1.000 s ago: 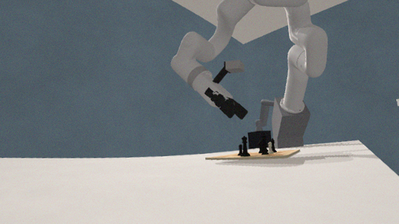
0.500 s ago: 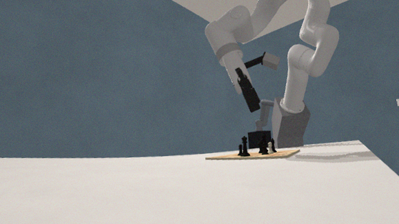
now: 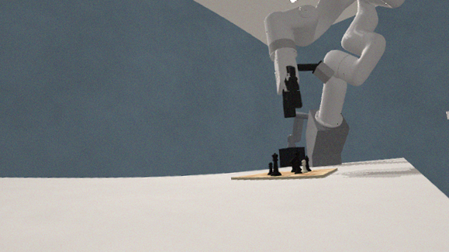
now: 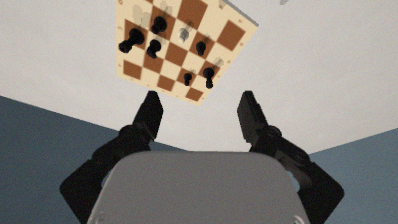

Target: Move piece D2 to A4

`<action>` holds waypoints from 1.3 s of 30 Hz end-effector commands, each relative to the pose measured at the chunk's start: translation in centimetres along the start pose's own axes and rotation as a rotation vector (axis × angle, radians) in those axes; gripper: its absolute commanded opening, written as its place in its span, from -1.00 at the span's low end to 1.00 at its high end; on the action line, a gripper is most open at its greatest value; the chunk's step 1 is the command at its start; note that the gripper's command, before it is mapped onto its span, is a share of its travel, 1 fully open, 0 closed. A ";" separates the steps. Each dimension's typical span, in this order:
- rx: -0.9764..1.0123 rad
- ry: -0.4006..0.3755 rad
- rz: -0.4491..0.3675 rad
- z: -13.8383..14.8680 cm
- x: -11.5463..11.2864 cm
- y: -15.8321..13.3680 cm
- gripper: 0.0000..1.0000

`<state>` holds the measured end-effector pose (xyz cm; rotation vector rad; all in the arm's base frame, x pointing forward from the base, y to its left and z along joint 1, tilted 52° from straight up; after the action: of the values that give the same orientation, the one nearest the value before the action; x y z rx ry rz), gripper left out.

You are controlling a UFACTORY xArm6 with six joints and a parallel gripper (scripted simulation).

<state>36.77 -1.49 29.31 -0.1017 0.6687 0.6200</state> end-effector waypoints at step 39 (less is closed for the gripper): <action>-1.160 0.021 -0.011 0.2 3.7 0.2 1.00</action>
<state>38.57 0.26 27.66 -0.9903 0.3765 0.8863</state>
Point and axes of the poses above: the point where the finger pads meet when closed, its own x axis out along the fingers, its own z axis across the jaws, y = z × x, the point moved 1 cm from there along -x, back along the fingers, and after that the axes turned 6 degrees about x, right-handed, at the moved point
